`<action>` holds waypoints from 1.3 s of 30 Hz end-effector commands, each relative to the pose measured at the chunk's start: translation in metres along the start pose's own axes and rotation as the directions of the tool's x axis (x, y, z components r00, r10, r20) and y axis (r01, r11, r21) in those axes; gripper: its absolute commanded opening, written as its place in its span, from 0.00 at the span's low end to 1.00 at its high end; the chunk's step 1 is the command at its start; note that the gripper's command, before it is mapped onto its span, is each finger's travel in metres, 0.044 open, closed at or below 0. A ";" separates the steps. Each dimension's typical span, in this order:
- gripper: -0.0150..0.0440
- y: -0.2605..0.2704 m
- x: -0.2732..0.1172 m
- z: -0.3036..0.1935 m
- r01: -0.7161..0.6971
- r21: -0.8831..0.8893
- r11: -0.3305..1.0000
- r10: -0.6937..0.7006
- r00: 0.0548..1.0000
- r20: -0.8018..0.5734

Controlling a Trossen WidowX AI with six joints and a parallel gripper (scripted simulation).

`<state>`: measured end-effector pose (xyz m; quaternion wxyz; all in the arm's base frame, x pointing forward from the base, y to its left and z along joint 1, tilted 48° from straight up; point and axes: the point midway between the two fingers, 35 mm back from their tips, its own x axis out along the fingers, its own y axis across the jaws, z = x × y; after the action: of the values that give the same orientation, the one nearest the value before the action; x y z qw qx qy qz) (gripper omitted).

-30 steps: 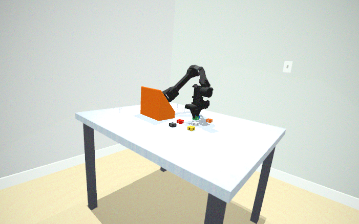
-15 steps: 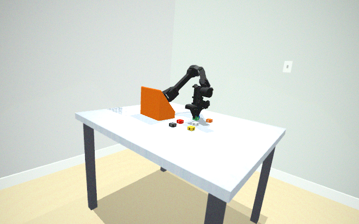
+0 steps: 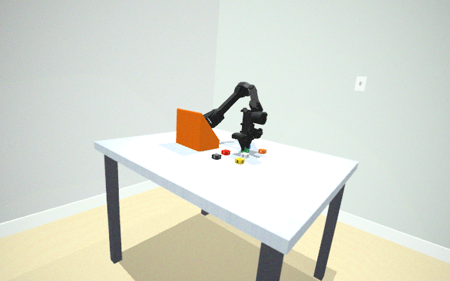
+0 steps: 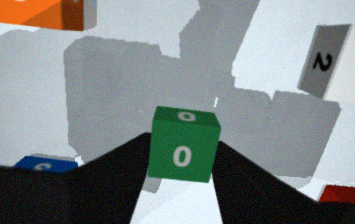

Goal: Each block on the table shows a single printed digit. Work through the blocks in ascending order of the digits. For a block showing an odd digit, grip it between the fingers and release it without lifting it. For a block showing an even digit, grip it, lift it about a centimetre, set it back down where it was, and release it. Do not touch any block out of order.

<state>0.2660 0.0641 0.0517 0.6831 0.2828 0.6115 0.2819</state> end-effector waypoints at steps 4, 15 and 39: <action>0.55 0.000 0.001 0.000 -0.003 0.005 1.000 0.003 1.000 -0.001; 0.93 0.000 0.001 0.000 -0.003 0.005 1.000 0.003 1.000 -0.001; 0.46 -0.001 -0.116 0.000 0.002 0.006 1.000 -0.002 1.000 -0.003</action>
<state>0.2563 -0.0194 0.1295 0.6847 0.2835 0.6109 0.2786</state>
